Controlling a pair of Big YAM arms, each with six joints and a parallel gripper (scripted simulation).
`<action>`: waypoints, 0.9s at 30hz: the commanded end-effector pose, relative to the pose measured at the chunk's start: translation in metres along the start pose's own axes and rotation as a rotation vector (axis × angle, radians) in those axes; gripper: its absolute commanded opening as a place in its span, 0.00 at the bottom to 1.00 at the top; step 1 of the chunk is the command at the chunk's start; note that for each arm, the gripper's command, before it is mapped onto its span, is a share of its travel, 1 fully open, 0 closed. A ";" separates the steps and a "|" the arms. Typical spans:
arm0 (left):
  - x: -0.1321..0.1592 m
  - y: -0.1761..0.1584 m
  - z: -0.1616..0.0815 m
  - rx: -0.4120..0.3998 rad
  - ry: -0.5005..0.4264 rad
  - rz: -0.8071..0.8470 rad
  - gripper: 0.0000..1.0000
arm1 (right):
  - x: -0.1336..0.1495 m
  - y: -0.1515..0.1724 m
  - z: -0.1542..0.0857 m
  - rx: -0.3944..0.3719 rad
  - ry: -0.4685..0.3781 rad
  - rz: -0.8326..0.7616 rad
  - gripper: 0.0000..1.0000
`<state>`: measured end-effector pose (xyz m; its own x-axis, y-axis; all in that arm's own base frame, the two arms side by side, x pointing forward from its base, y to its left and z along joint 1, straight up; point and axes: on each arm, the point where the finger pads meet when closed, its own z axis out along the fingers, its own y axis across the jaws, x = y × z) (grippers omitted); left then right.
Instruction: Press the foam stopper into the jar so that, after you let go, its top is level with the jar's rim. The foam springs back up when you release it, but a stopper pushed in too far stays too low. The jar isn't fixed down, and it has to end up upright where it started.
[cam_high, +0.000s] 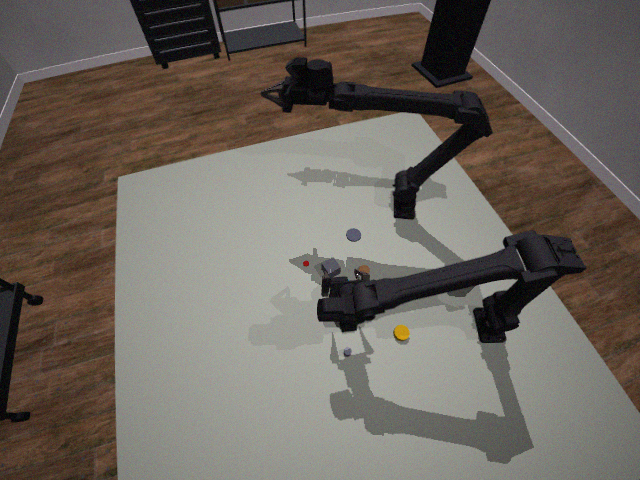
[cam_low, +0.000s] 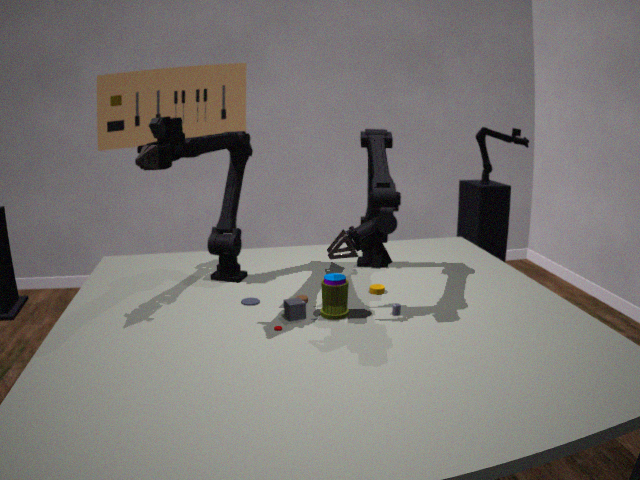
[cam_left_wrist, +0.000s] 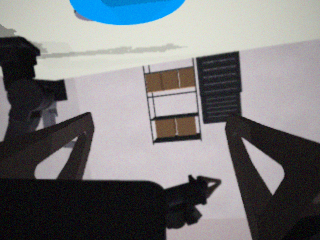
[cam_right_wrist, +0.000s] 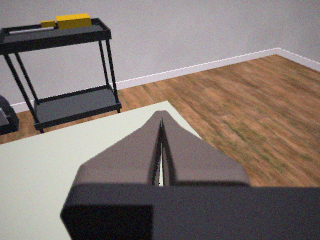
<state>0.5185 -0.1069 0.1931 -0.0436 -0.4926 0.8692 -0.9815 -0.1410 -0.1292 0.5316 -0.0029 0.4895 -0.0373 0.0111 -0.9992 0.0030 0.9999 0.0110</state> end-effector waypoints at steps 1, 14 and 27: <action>0.012 -0.022 -0.007 -0.006 0.003 -0.039 0.98 | -0.010 0.007 -0.008 -0.010 -0.040 -0.022 0.00; -0.016 0.000 -0.010 -0.032 -0.003 -0.143 0.98 | -0.013 0.009 -0.019 -0.014 -0.051 -0.018 0.00; -0.033 0.012 0.007 -0.043 -0.002 -0.161 0.98 | -0.014 0.009 -0.012 -0.013 -0.055 -0.021 0.00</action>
<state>0.5107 -0.0942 0.1808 0.0870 -0.4722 0.8772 -0.9831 -0.1831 -0.0011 0.5188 -0.0004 0.4902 -0.0039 0.0009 -1.0000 0.0000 1.0000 0.0009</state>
